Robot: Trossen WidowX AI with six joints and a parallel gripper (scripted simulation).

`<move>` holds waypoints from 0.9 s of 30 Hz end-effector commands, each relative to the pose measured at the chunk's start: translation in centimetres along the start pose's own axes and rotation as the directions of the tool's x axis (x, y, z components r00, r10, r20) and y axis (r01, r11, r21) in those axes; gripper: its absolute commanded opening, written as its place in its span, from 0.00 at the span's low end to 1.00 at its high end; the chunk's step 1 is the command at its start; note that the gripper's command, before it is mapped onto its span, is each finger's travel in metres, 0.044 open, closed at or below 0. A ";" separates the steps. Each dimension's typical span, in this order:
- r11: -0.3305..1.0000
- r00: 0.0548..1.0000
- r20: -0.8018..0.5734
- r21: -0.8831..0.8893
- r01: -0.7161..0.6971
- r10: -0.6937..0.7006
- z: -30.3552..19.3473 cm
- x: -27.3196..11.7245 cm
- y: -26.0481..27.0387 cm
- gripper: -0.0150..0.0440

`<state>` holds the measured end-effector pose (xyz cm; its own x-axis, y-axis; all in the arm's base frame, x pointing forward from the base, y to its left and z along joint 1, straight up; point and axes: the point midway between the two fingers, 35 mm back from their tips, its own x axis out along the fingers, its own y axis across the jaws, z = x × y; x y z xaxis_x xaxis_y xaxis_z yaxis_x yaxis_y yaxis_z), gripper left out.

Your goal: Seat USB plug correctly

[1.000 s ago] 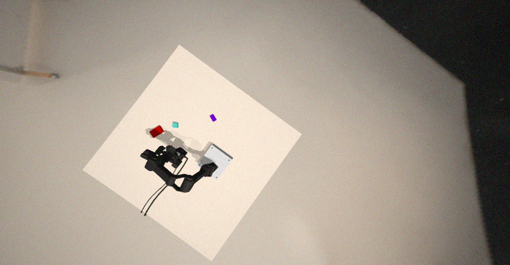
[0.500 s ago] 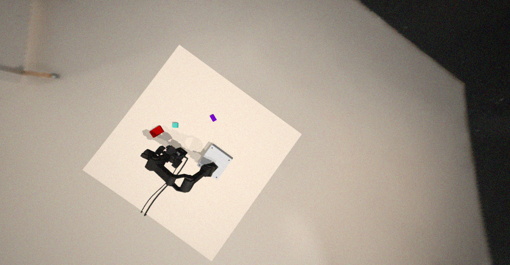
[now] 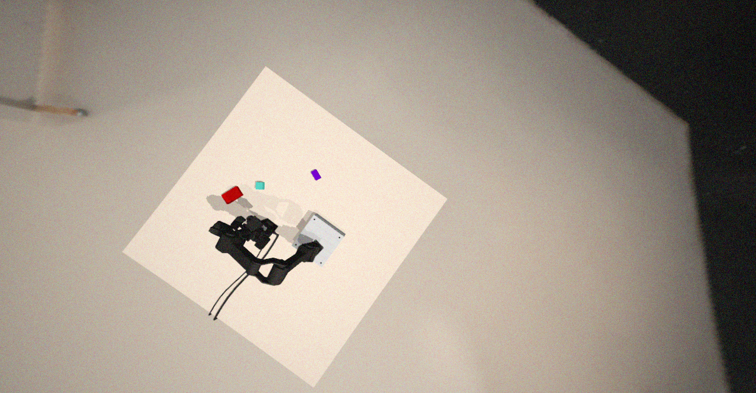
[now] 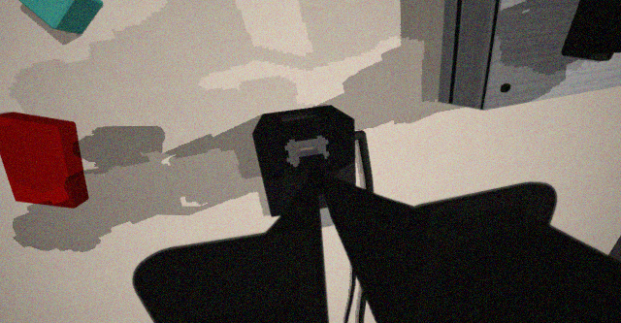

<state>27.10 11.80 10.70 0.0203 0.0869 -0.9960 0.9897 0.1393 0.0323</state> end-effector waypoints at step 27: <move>1.000 1.000 -0.016 -0.004 -0.002 0.002 -0.1 0.4 0.0 0.25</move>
<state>27.09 11.90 10.39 0.0194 0.0986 -0.9949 0.9899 0.1377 0.0330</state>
